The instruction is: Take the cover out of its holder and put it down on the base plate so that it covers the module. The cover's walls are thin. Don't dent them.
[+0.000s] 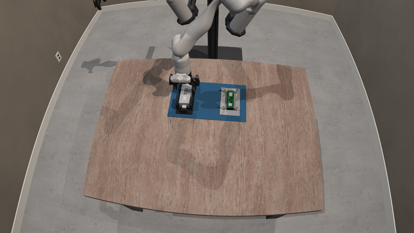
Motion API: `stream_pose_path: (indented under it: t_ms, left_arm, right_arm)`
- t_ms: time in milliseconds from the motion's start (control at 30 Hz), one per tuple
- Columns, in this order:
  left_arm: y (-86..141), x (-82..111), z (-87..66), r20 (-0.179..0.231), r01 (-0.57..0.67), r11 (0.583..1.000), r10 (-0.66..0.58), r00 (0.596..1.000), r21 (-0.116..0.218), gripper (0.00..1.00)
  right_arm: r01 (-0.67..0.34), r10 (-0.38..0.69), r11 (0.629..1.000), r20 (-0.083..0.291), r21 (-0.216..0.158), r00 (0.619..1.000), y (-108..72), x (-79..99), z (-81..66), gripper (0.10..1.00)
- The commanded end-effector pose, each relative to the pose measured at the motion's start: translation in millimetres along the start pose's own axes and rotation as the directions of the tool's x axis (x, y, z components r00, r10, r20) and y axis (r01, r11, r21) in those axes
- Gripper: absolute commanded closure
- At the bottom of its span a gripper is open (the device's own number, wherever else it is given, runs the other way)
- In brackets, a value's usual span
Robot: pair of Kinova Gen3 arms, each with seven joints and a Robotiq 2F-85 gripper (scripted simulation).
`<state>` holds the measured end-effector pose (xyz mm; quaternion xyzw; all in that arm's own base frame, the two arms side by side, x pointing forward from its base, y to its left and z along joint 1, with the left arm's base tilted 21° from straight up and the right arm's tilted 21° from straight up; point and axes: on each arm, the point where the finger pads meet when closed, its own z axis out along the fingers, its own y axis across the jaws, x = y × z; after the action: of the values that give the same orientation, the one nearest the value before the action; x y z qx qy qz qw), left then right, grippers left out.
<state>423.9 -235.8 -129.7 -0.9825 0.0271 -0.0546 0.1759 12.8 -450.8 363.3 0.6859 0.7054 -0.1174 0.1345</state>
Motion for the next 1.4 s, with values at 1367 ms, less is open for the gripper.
stream_pose_path:
  t_ms: [1367]
  left_arm:
    - [0.8,0.9,62.1,-0.002,0.0,1.0,0.0,1.0,-0.002,0.002]
  right_arm:
    - [0.0,0.0,1.0,0.001,0.0,1.0,-0.1,-0.3,-0.5,0.1]
